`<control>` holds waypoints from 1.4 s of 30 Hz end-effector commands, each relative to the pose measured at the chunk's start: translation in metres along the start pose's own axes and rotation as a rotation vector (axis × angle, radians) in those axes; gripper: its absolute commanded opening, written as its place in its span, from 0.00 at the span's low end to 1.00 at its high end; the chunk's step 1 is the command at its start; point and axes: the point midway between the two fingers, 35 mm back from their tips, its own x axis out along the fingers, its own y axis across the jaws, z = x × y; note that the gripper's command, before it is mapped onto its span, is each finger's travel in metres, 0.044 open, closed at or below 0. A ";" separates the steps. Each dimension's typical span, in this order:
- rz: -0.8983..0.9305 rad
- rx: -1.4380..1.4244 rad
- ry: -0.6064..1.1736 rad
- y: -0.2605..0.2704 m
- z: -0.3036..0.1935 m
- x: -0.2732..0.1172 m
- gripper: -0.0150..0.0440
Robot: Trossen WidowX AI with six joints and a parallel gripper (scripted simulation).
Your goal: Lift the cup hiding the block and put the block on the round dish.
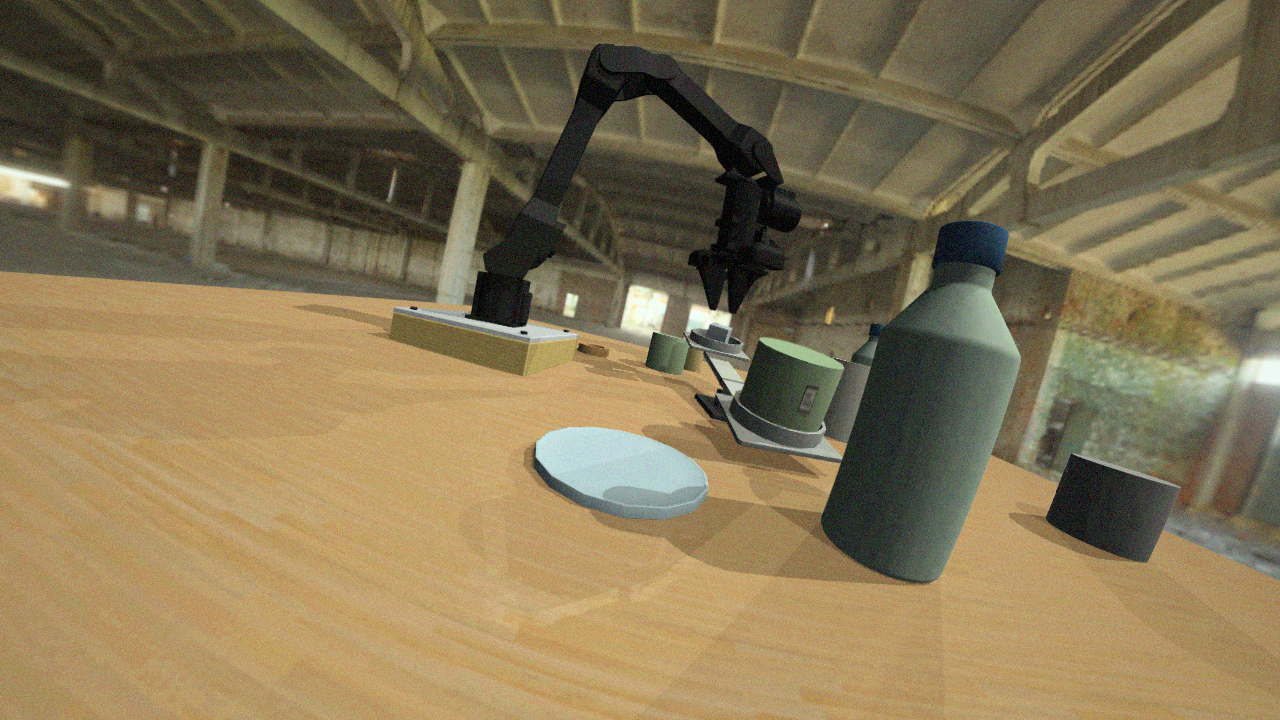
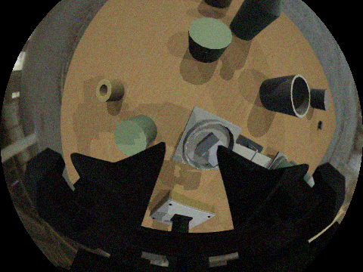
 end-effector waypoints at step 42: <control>0.017 -0.771 0.063 -0.033 -0.017 0.022 0.69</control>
